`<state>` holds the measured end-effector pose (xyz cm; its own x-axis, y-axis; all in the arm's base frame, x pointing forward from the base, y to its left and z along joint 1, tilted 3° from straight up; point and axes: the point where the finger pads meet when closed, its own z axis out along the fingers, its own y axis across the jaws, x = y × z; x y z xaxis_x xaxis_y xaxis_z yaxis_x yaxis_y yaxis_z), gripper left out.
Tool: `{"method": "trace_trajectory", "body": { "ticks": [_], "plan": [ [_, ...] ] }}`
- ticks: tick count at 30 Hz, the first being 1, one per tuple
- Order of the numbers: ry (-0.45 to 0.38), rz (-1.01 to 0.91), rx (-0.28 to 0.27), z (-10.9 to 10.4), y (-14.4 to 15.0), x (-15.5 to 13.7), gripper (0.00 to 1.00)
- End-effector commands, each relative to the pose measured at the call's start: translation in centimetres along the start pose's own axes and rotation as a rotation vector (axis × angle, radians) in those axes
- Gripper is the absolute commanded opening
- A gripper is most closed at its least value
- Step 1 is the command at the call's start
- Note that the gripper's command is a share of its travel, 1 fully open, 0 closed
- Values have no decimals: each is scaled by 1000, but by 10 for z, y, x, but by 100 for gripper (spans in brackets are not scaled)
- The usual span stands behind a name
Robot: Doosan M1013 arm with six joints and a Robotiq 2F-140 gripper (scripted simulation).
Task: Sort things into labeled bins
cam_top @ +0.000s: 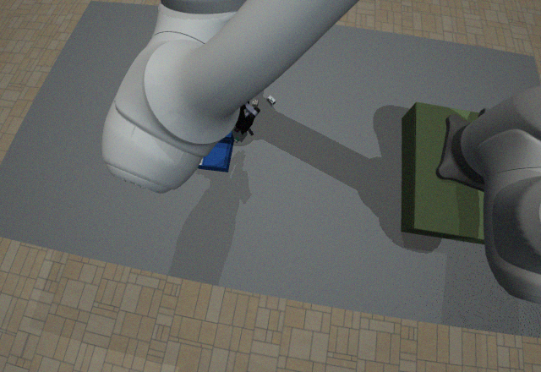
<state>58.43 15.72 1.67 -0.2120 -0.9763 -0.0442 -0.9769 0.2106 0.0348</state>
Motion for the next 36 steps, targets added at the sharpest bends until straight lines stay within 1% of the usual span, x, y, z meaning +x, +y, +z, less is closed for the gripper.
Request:
{"method": "trace_trajectory", "body": {
  "ticks": [1, 8, 10, 14, 21, 24, 36],
  "plan": [
    [-1, 0, 0, 0, -15, 11, 3],
    [-1, 0, 0, 0, -48, 37, 3],
    [-1, 0, 0, 0, -48, 37, 3],
    [-1, -193, 0, 0, -67, 51, 3],
    [1, -446, 0, 0, -101, 77, 3],
    [-1, -458, 0, 0, -116, 89, 3],
    [-1, -458, 0, 0, -116, 88, 3]
  ]
}}
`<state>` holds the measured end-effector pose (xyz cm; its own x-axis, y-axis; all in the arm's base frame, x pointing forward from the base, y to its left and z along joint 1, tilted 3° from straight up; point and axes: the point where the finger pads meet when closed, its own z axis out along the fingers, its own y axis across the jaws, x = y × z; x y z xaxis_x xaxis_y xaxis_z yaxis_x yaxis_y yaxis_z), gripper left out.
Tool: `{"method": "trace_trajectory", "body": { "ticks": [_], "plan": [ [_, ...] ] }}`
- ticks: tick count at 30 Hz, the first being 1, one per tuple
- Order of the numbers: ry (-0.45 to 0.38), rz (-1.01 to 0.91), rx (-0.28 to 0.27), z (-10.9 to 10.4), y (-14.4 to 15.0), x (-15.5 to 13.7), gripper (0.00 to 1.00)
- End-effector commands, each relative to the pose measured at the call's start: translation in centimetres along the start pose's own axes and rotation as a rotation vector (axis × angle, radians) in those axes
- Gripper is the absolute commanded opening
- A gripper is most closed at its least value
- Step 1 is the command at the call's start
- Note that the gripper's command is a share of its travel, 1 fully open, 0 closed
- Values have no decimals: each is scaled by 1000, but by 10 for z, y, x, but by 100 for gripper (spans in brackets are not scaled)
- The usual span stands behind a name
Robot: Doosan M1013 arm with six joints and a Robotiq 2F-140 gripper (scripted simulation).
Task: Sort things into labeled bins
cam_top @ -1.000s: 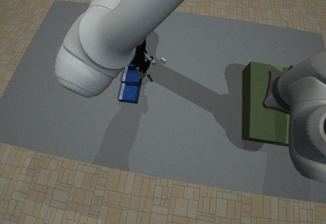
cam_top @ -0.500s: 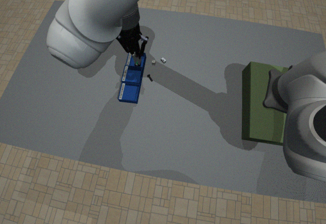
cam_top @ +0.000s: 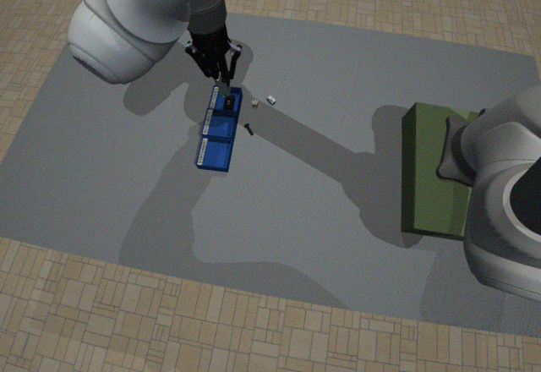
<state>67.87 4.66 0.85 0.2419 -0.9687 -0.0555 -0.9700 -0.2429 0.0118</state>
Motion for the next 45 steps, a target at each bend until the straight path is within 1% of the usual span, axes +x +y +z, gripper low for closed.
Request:
{"method": "trace_trajectory", "body": {
  "ticks": [1, 8, 22, 34, 35, 45],
  "plan": [
    [0, 0, 0, 0, 0, -1, 3],
    [0, 0, 0, 6, 0, -1, 3],
    [0, 0, 0, 34, 0, -1, 3],
    [0, 0, 0, 34, 1, -1, 3],
    [0, 0, 0, 34, 1, -1, 15],
    [0, 0, 0, 34, 1, -1, 15]
  ]
}}
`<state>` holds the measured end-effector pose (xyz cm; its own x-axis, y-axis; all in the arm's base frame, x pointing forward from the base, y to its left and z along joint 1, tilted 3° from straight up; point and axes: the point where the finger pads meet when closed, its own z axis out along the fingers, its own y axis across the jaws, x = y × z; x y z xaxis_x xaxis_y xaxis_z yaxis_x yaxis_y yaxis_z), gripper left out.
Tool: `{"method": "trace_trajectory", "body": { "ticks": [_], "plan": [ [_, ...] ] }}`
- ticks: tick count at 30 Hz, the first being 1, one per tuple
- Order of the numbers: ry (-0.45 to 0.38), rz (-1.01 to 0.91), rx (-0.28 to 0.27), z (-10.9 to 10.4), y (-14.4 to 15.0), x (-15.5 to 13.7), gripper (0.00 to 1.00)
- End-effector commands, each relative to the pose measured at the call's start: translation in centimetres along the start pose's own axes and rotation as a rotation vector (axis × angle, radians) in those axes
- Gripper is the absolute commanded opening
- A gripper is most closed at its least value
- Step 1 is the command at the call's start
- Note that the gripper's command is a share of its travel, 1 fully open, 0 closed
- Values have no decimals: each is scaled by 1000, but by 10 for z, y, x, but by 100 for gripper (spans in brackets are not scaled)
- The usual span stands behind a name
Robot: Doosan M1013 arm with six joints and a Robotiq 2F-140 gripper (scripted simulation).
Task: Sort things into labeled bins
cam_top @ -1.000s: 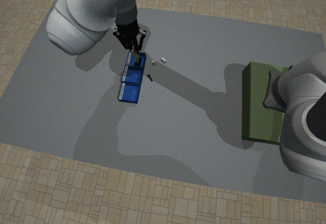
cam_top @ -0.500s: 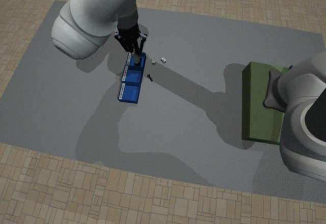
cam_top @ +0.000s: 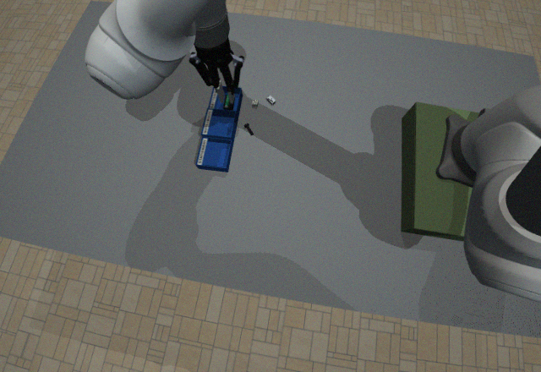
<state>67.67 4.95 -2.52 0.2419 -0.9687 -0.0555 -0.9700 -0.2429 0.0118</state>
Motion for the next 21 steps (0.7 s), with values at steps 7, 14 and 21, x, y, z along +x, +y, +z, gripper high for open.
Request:
{"method": "trace_trajectory", "body": {
  "ticks": [7, 14, 21],
  "plan": [
    [0, 0, 0, 0, 0, 0, 15],
    [0, 0, 0, -7, 0, 0, 15],
    [0, 0, 0, -16, 0, 0, 15]
  ]
}}
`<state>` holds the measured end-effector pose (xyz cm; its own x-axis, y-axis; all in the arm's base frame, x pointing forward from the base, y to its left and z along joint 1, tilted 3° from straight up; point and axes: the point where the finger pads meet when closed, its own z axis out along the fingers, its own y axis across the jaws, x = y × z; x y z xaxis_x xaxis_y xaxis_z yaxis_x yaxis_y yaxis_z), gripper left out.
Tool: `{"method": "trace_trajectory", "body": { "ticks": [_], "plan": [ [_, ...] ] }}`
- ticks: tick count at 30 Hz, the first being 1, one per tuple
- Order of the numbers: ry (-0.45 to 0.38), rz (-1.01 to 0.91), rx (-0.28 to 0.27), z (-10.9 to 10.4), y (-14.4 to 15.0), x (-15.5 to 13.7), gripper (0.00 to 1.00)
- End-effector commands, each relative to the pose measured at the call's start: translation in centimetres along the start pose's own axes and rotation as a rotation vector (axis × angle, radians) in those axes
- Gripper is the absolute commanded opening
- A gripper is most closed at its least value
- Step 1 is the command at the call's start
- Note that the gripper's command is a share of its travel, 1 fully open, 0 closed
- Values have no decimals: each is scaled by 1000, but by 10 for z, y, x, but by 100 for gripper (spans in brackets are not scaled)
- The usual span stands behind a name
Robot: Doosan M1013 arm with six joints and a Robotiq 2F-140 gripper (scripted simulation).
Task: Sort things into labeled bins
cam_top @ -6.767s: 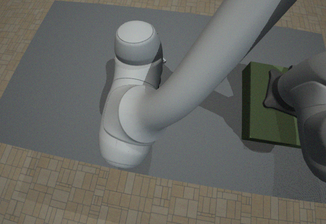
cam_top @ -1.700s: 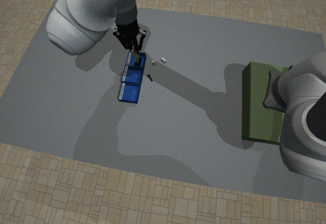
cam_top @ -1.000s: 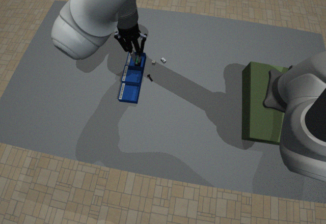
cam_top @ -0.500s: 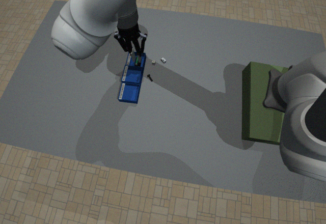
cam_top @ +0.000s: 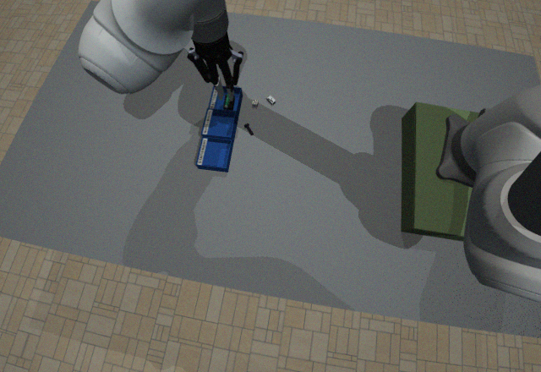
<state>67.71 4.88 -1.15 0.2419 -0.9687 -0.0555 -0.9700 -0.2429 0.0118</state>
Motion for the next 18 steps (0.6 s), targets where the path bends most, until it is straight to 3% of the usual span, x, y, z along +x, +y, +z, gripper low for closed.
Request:
{"method": "trace_trajectory", "body": {
  "ticks": [1, 17, 18],
  "plan": [
    [0, 0, 0, -4, 0, 0, 15],
    [0, 0, 0, -20, 0, 0, 15],
    [0, -50, 0, -21, 6, -6, 18]
  ]
}}
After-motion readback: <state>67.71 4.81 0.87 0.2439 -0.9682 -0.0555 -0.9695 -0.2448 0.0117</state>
